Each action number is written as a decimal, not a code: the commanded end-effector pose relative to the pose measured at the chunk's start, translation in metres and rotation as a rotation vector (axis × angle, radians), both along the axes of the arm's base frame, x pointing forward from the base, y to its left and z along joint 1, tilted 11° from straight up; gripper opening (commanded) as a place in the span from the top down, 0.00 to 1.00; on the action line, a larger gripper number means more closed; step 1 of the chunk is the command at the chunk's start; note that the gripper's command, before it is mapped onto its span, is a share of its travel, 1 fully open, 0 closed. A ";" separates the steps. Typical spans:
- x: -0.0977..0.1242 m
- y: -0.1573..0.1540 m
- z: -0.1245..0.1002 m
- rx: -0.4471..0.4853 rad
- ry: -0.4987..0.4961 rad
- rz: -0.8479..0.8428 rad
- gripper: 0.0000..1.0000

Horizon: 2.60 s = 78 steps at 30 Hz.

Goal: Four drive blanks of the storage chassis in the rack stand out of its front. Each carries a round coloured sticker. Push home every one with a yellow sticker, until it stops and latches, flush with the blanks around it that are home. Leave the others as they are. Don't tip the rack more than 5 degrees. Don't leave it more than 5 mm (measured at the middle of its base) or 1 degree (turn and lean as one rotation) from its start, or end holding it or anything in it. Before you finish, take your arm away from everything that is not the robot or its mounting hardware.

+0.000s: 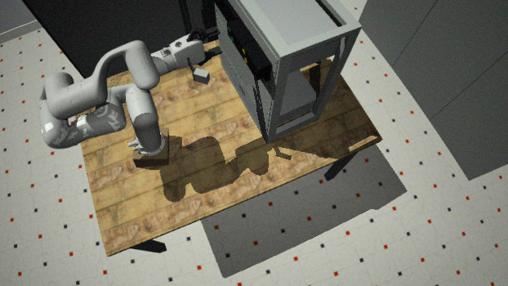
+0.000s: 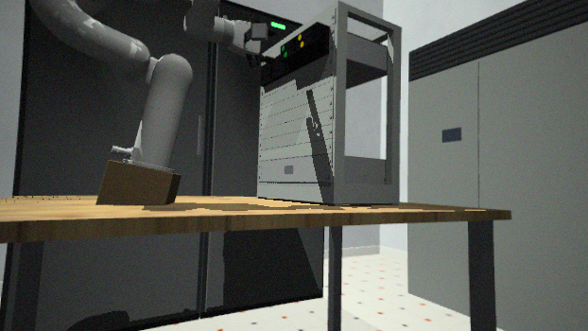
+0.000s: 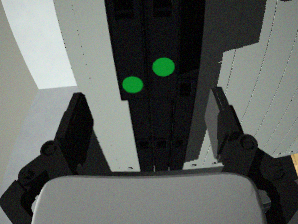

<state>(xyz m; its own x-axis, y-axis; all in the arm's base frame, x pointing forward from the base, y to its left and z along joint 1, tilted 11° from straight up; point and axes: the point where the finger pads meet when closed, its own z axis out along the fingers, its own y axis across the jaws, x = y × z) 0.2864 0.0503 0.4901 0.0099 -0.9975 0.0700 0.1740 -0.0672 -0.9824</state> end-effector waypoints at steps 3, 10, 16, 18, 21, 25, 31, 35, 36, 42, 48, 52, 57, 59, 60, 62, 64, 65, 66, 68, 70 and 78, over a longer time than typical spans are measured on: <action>0.000 0.000 0.001 0.000 -0.003 0.000 0.00; 0.000 0.000 0.001 0.000 -0.003 0.000 0.00; 0.000 0.000 0.001 0.000 -0.003 0.000 0.00; 0.000 0.000 0.001 0.000 -0.003 0.000 0.00; 0.000 0.000 0.001 0.000 -0.003 0.000 0.00; 0.000 0.000 0.001 0.000 -0.003 0.000 0.00; 0.000 -0.001 0.001 0.000 -0.003 0.000 0.00; 0.000 -0.003 0.002 0.000 -0.003 0.000 0.00; 0.000 -0.004 0.002 0.000 -0.003 0.000 0.00; 0.000 -0.008 0.002 0.000 -0.003 0.000 0.00; 0.000 -0.018 0.003 0.000 -0.003 0.000 0.00; 0.000 -0.027 0.003 0.000 -0.003 0.000 0.00; 0.000 -0.040 0.005 0.000 -0.003 0.000 0.00; 0.000 -0.040 0.005 0.000 -0.003 0.000 0.00; 0.000 -0.043 0.005 0.000 -0.003 0.000 0.00; 0.000 -0.049 0.005 0.000 -0.003 0.000 0.00; 0.000 -0.055 0.006 0.000 -0.003 0.000 0.00; 0.000 -0.057 0.006 0.000 -0.003 0.000 0.00; 0.000 -0.060 0.006 0.000 -0.003 0.000 0.00; 0.000 -0.066 0.007 0.000 -0.003 0.000 0.00; 0.000 -0.071 0.007 0.000 -0.003 0.000 0.00; 0.000 -0.085 0.008 0.000 -0.003 0.000 0.00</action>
